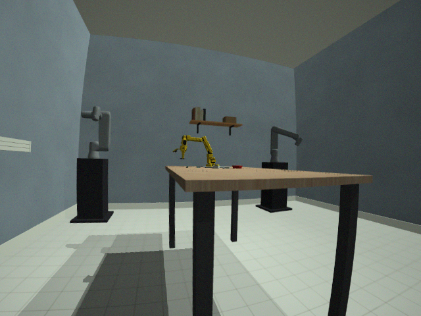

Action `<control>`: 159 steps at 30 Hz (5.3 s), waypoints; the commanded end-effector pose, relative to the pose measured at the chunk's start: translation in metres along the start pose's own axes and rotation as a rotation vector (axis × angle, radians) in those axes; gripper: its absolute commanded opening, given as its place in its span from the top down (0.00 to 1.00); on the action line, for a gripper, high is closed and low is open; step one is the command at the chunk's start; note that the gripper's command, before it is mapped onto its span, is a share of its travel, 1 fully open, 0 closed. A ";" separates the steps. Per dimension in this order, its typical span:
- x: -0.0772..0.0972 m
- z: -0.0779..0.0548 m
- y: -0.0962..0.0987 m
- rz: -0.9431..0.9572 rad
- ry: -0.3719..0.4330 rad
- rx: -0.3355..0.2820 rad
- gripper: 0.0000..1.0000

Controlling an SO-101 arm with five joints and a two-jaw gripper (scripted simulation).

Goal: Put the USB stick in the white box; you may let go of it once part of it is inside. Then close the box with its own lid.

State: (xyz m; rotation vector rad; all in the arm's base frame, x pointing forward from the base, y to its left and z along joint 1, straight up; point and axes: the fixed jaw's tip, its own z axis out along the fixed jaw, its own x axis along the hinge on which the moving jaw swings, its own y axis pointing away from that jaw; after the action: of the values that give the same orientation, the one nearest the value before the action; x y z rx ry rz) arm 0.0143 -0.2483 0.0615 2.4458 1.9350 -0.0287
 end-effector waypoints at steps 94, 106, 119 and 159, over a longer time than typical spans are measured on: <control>0.252 -0.014 0.115 -1.272 0.024 -0.020 0.92; 0.255 -0.008 0.114 -1.272 0.024 -0.020 0.92; 0.255 -0.008 0.114 -1.272 0.024 -0.020 0.92; 0.252 -0.008 0.112 -1.272 0.024 -0.020 0.92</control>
State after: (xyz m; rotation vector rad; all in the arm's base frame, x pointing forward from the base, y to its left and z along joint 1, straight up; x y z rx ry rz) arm 0.1825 -0.0282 0.0624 0.8244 3.0334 -0.0018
